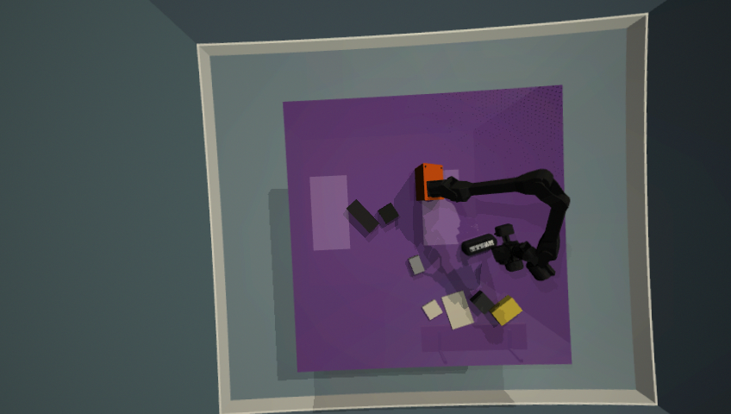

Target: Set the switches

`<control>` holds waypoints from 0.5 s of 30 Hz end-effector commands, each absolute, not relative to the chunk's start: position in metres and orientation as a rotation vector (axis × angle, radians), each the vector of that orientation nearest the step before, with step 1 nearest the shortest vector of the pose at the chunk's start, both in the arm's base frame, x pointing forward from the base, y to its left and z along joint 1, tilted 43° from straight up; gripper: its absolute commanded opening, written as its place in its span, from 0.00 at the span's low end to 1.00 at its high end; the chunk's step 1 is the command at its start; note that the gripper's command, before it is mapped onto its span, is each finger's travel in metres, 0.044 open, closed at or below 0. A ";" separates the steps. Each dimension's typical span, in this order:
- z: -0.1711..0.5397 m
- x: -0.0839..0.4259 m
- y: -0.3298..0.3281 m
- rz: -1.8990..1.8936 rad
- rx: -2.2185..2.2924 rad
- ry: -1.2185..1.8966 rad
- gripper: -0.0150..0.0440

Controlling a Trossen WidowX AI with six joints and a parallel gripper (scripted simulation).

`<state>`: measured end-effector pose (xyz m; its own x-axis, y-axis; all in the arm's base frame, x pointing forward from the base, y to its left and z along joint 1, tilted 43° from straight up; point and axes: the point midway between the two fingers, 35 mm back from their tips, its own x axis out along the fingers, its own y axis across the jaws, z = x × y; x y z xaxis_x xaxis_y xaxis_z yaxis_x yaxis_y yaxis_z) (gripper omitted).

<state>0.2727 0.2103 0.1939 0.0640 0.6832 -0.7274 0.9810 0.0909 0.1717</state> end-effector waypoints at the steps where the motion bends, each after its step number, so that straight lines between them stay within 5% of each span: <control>1: 0.190 0.272 0.213 -0.544 1.648 1.684 1.00; 15: 0.173 0.275 0.228 -0.522 1.640 1.686 1.00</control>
<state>0.2752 0.2257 0.1806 0.0715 0.6903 -0.7199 0.9733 0.1094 0.2016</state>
